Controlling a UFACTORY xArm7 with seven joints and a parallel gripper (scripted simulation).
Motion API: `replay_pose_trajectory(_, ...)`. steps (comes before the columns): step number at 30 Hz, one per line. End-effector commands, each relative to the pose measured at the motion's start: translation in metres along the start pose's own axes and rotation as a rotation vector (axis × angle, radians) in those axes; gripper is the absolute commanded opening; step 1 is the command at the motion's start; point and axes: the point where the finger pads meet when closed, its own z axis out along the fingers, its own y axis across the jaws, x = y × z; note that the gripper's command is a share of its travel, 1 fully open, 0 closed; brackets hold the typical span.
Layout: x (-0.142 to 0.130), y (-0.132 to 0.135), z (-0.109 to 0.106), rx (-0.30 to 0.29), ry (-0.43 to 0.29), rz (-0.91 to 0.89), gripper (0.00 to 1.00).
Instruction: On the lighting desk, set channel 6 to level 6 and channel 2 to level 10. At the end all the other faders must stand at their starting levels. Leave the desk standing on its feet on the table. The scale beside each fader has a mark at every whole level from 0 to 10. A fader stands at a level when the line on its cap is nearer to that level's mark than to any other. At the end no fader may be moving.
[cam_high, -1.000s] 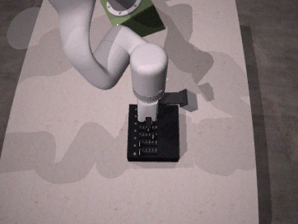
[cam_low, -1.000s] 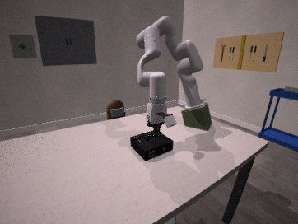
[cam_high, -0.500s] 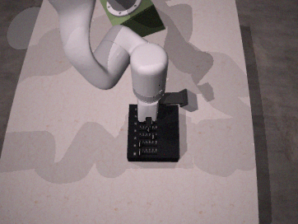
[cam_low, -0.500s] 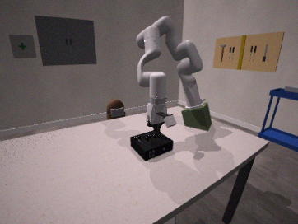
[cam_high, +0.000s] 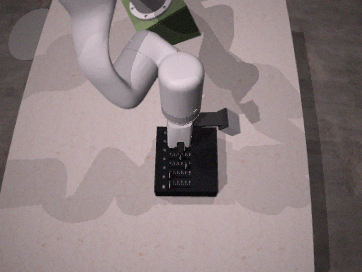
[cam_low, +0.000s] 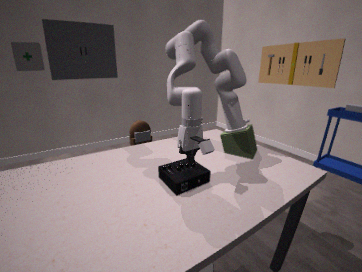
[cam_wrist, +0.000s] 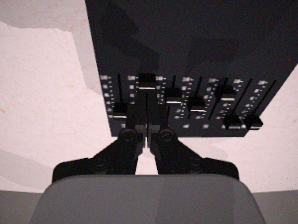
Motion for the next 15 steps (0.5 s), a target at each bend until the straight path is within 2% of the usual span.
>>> replay_pose_trajectory(1, -0.001, 0.0013, -0.0011, -0.003, 0.001, 0.0, 0.0)
replay_pose_trajectory(15, -0.0052, 0.0013, -0.0011, -0.003, 0.001, 0.0, 0.0)
